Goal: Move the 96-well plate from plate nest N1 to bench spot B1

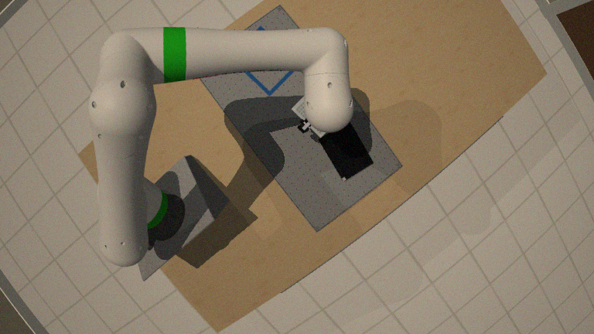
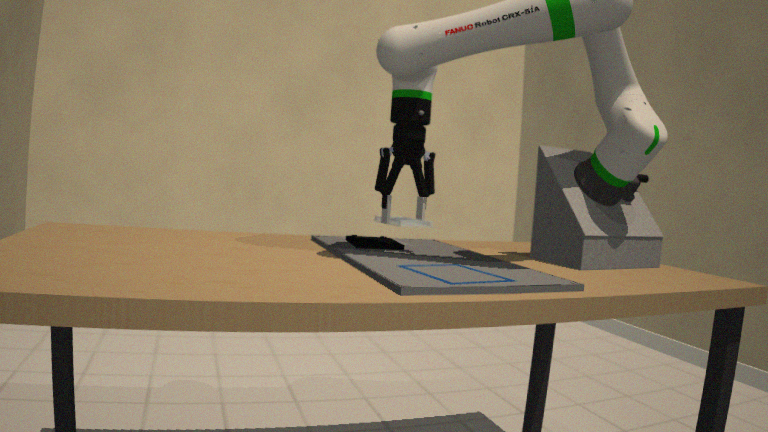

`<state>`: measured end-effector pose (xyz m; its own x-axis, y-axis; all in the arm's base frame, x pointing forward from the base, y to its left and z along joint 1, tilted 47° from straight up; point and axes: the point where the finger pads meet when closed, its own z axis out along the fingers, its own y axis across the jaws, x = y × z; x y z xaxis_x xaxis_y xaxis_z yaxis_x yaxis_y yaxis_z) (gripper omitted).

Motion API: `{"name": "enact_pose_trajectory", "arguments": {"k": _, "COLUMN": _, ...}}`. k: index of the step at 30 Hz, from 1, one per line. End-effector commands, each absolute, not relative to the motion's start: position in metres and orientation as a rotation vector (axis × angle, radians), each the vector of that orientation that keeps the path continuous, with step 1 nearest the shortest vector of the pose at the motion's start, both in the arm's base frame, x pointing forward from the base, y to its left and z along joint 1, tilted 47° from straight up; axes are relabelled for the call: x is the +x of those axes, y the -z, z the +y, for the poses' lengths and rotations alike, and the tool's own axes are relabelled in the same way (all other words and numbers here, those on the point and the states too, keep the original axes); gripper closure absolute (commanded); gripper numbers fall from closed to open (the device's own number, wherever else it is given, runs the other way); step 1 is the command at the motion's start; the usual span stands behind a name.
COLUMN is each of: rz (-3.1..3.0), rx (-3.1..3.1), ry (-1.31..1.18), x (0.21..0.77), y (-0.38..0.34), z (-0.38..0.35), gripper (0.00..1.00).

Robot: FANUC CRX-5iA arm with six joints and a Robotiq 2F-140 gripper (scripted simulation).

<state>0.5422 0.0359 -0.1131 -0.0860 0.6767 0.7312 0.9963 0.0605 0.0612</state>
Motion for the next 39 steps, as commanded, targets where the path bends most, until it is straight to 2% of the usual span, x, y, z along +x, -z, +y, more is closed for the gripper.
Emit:
{"name": "enact_pose_trajectory", "arguments": {"k": 1, "rz": -1.819, "rx": -1.668, "ry": 0.792, "x": 0.542, "y": 0.105, "z": 0.044, "gripper": 1.00}}
{"name": "enact_pose_trajectory", "arguments": {"k": 39, "rz": -1.819, "rx": -1.668, "ry": 0.792, "x": 0.540, "y": 0.024, "z": 0.123, "gripper": 1.00}}
